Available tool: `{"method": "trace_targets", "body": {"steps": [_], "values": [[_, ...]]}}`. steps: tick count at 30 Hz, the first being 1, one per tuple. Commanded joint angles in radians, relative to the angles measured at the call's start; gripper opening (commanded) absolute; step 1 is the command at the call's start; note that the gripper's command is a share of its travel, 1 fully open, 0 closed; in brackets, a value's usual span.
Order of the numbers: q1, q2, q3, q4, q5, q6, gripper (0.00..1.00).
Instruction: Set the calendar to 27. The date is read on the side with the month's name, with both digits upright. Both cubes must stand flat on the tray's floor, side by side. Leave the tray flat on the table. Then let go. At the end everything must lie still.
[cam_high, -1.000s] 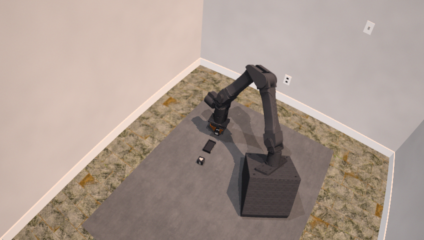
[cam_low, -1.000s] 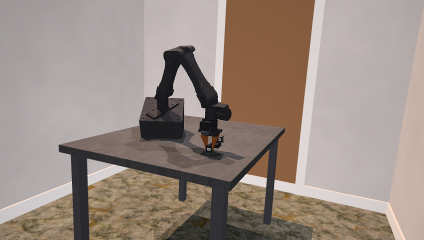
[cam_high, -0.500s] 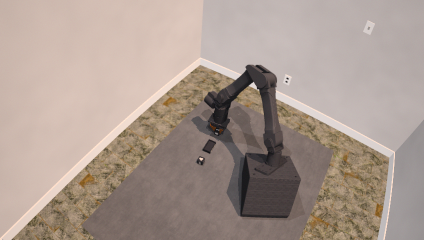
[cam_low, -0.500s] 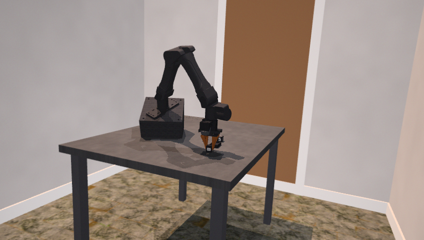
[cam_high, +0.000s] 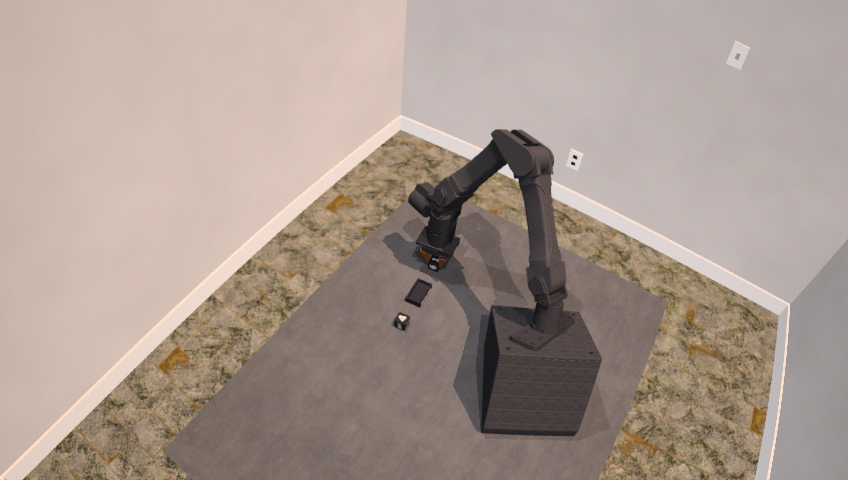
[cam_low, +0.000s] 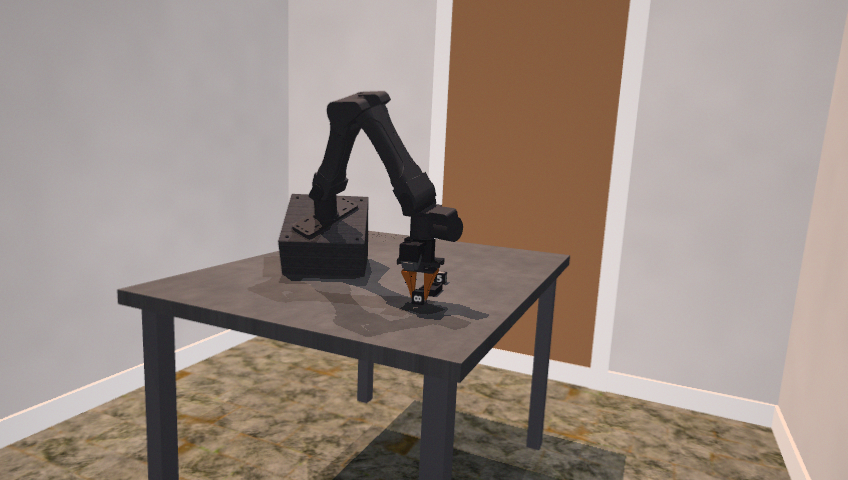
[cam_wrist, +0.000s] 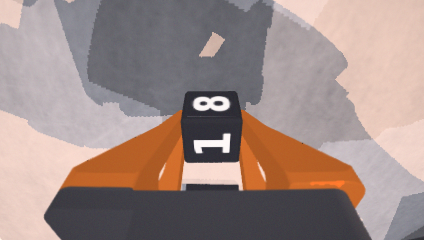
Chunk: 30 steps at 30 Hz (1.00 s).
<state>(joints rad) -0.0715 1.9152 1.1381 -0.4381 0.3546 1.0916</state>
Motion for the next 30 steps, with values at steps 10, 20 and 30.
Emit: {"method": "trace_targets", "body": {"steps": [10, 20, 30], "values": [[0.002, -0.006, 0.001, 0.001, 0.001, -0.003, 0.26], [0.002, -0.006, 0.001, 0.001, 0.001, -0.003, 0.26], [0.002, -0.006, 0.001, 0.001, 0.001, -0.003, 0.29]]}}
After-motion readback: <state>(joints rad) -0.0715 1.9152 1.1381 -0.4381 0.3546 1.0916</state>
